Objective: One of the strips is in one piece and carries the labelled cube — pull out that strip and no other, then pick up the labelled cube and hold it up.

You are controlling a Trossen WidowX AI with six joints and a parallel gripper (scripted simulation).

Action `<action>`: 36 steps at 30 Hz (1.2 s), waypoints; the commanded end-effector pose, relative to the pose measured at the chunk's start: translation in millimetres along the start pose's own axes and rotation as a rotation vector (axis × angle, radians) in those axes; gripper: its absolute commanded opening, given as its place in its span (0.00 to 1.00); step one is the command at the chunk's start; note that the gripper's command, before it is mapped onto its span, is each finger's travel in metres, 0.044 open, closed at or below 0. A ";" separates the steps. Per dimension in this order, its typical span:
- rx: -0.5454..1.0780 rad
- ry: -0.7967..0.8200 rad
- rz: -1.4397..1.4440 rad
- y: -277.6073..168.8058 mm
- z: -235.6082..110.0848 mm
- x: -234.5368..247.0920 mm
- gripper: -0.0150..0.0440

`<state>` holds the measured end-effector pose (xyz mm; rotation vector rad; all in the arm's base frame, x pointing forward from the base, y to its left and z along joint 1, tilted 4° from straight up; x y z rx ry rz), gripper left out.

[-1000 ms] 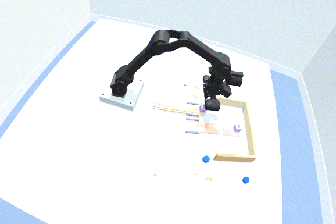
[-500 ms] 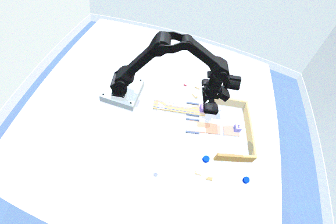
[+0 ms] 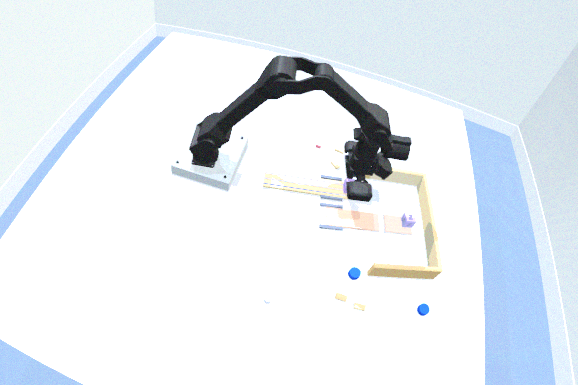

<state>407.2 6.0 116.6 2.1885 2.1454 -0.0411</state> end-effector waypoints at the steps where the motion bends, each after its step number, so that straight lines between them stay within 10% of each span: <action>1: 0.000 0.000 0.000 0.0 0.0 0.0 0.63; 15: 0.000 0.000 0.000 -2.2 -2.0 0.0 0.25; 36: 0.009 0.003 -0.004 -64.5 -42.5 -1.3 0.25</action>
Point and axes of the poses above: the point midway between the two fingers, 35 mm back from their tips, its own z axis out along the fingers, its own x axis across the jaws, y = z × x, the point moved 10 cm from there along -z, back along the fingers, and after that the axes turned 4 degrees about z, right-handed, at the moved point
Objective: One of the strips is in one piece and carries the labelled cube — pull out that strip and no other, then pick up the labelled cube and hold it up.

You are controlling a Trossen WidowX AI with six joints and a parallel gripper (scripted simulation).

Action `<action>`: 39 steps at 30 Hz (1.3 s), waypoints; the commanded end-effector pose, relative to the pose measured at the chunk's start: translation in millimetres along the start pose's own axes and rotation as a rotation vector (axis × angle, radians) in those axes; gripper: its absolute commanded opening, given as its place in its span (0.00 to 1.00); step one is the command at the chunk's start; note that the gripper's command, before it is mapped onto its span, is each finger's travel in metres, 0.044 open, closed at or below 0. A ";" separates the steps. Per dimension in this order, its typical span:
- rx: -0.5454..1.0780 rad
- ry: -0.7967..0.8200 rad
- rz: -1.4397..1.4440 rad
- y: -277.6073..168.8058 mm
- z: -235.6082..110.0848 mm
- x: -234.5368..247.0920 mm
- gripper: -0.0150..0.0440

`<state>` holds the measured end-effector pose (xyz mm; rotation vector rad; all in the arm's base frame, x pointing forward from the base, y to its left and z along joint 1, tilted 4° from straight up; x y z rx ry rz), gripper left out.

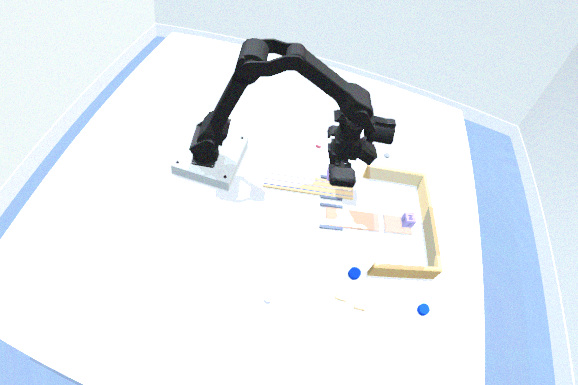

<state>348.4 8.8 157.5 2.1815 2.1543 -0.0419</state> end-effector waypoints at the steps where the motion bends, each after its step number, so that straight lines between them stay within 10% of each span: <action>1: 0.008 0.003 0.003 -10.9 0.3 0.2 0.25; 39: 0.011 0.003 0.003 -46.6 -35.0 -0.1 0.25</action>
Point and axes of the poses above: the point midway between the two fingers, 35 mm back from their tips, its own z axis out along the fingers, its own x axis across the jaws, y = z × x, the point moved 10 cm from there along -z, back along the fingers, and after that the axes turned 4 degrees about z, right-handed, at the moved point
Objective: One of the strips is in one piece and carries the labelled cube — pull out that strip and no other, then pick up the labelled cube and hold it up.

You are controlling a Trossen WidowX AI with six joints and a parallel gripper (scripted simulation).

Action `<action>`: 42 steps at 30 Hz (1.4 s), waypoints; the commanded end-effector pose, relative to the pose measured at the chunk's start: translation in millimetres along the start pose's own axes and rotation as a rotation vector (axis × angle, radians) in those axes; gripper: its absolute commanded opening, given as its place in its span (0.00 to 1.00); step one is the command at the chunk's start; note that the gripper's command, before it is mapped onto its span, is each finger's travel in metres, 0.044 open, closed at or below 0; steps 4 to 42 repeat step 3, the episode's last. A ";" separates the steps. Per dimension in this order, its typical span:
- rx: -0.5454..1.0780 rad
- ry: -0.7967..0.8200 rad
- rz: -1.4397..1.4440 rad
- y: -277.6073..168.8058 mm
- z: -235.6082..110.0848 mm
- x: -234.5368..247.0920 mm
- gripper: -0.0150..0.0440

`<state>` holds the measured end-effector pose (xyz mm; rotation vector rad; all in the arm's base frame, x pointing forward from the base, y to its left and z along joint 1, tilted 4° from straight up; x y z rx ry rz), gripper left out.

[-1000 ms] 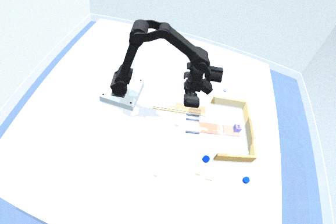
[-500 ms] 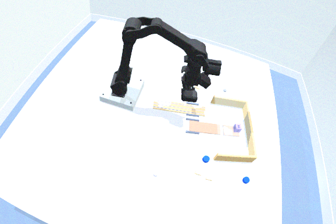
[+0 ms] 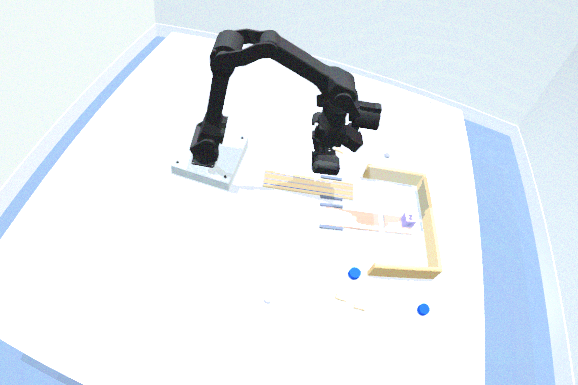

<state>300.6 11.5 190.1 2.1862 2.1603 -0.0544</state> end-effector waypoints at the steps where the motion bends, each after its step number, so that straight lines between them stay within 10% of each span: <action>1: 0.000 0.003 0.004 0.0 -0.7 0.2 0.25; 42: 0.000 0.003 0.004 0.0 -0.7 0.2 0.25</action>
Point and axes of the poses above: the point midway between the two fingers, 35 mm back from their tips, its own z axis out along the fingers, its own x axis across the jaws, y = z × x, the point moved 10 cm from there along -z, back along the fingers, and after that the axes turned 4 degrees about z, right-handed, at the moved point
